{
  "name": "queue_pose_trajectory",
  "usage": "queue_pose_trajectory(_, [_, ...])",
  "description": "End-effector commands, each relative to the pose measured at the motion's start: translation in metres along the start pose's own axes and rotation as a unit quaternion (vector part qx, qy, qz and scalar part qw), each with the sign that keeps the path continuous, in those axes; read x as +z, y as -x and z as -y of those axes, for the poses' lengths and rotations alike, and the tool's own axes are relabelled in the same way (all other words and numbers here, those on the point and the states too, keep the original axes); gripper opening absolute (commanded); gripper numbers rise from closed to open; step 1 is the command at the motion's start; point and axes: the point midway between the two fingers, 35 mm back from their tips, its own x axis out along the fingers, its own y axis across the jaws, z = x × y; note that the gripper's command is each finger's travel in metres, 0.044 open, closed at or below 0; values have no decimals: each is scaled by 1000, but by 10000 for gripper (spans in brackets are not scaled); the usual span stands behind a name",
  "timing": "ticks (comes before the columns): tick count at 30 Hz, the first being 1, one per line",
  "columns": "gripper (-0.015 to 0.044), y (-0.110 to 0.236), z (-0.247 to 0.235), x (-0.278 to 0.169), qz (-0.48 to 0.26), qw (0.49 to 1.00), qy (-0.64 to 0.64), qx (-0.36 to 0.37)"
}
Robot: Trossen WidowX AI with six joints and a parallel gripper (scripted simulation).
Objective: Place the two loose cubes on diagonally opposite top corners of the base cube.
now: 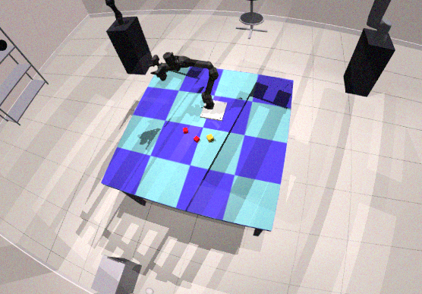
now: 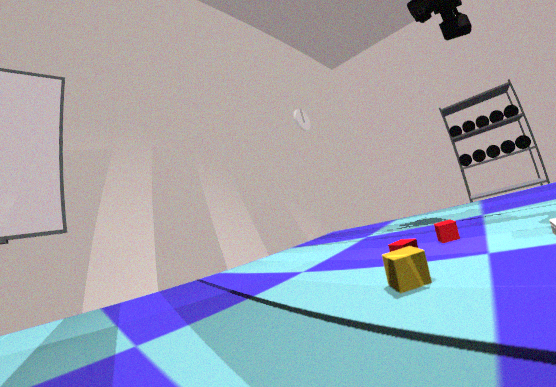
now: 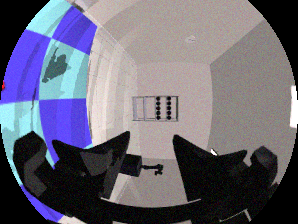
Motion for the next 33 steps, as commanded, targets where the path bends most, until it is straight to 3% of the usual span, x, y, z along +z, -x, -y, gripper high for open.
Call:
queue_pose_trajectory(1, [265, -12, -38, 35, 48, 997, 17, 65])
queue_pose_trajectory(8, [265, -11, -118, 106, 136, 969, 66, 194])
queue_pose_trajectory(15, [265, 19, -200, 164, 206, 917, 129, 316])
queue_pose_trajectory(24, [265, 88, -298, 207, 262, 821, 227, 454])
queue_pose_trajectory(33, [265, 175, -378, 211, 274, 703, 339, 562])
